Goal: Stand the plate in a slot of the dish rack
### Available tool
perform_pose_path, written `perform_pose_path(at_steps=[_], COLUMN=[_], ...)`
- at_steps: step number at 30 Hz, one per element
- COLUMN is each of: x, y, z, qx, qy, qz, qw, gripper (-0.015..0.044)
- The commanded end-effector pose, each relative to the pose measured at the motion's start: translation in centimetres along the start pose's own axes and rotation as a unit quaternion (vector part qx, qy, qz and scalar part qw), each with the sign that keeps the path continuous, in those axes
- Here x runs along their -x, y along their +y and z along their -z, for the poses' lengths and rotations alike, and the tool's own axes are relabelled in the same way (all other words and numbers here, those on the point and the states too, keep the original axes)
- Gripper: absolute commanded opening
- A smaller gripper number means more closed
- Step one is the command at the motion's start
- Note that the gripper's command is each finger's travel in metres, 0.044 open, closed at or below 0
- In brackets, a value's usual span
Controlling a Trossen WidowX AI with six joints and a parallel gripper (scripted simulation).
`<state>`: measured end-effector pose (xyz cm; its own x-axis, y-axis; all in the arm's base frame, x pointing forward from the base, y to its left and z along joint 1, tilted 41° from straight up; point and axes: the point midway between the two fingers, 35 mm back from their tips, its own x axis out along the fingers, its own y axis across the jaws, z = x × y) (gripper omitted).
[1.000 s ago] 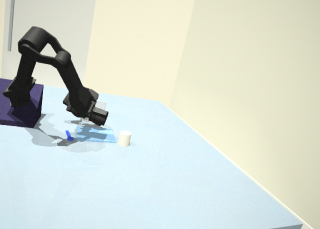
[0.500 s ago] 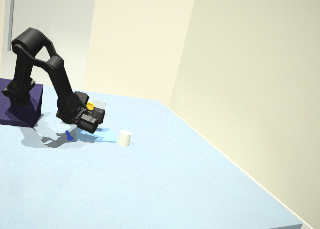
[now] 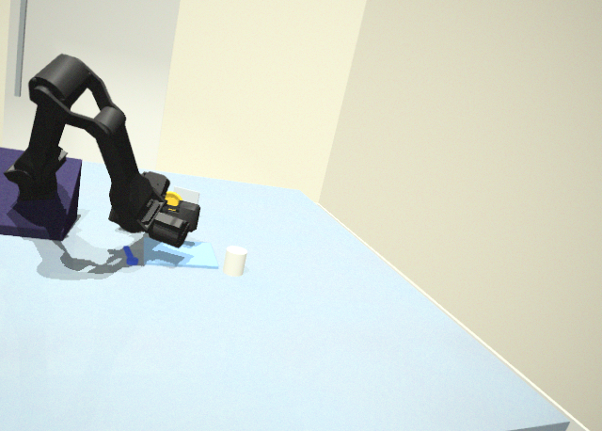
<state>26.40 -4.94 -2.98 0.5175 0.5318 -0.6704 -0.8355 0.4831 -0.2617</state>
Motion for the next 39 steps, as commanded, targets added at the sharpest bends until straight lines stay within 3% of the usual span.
perform_pose_path(at_steps=[1, 17, 39], x=[-0.3, -2.8, -3.3], y=[0.3, 0.4, 0.8], z=[0.0, -0.2, 1.3], qx=[-0.004, 0.002, 0.003], qy=[0.001, -0.001, 0.002], qz=[-0.003, 0.002, 0.005], qw=[1.000, 1.000, 1.000], gripper=[0.0000, 0.0000, 0.0000])
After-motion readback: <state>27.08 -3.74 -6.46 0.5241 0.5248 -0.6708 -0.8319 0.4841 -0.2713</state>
